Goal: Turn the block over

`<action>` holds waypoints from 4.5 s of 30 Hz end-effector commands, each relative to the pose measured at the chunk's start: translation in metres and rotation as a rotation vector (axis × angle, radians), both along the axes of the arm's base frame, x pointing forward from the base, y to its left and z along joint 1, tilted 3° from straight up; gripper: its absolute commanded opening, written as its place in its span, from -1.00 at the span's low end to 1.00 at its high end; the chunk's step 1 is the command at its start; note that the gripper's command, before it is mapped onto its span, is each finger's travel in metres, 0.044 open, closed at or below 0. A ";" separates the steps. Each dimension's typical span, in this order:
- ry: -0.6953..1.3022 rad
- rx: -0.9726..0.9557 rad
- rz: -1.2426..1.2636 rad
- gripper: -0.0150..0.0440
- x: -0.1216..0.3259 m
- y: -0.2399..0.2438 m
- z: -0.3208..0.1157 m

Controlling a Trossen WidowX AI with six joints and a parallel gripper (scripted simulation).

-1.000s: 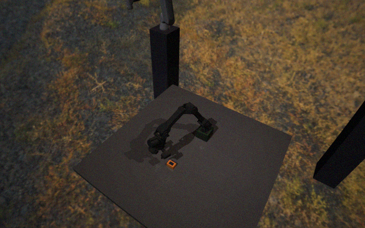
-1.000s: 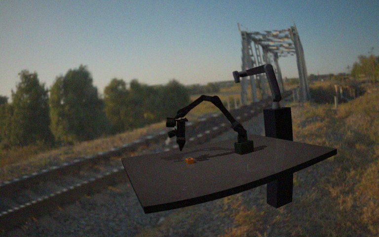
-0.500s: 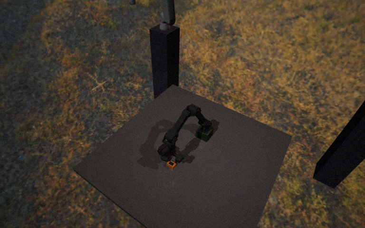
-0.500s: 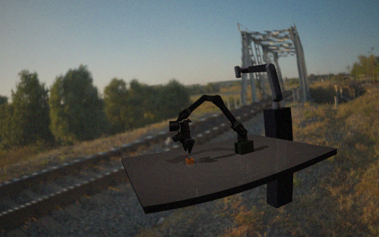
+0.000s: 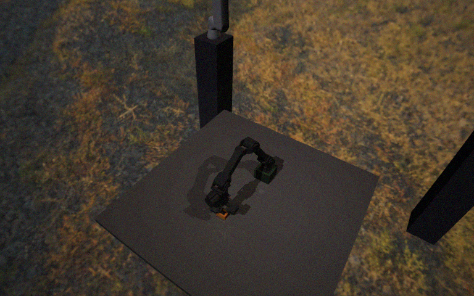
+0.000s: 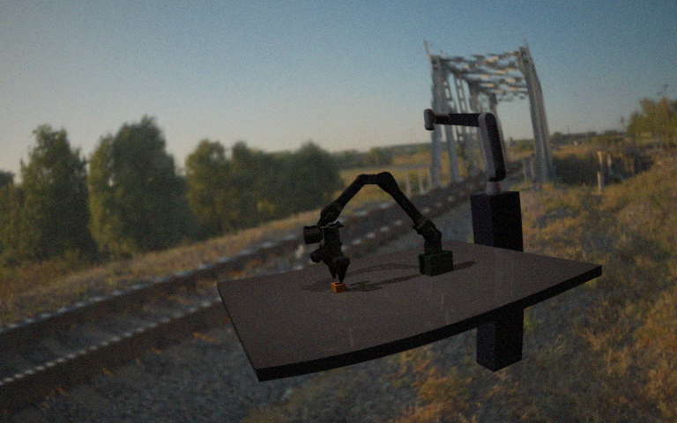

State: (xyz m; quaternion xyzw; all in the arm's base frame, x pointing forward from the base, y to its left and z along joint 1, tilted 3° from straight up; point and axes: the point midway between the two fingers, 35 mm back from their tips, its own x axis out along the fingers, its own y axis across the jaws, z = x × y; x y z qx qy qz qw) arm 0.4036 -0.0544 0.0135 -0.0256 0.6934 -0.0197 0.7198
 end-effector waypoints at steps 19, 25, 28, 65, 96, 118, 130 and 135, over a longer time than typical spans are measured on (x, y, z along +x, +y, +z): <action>0.002 0.005 0.005 0.82 0.000 -0.001 -0.031; 0.002 0.005 0.005 0.42 0.000 -0.001 -0.031; 0.002 0.005 0.005 0.35 0.000 -0.001 -0.031; -0.121 0.011 0.008 -0.49 0.003 0.000 -0.008; -0.549 0.010 0.039 -0.49 -0.007 0.000 -0.010; -0.800 0.020 0.031 -0.49 0.008 -0.004 -0.039; -0.978 0.020 0.050 -0.49 0.003 -0.004 -0.045; -1.052 0.018 0.062 -0.49 -0.002 -0.003 -0.044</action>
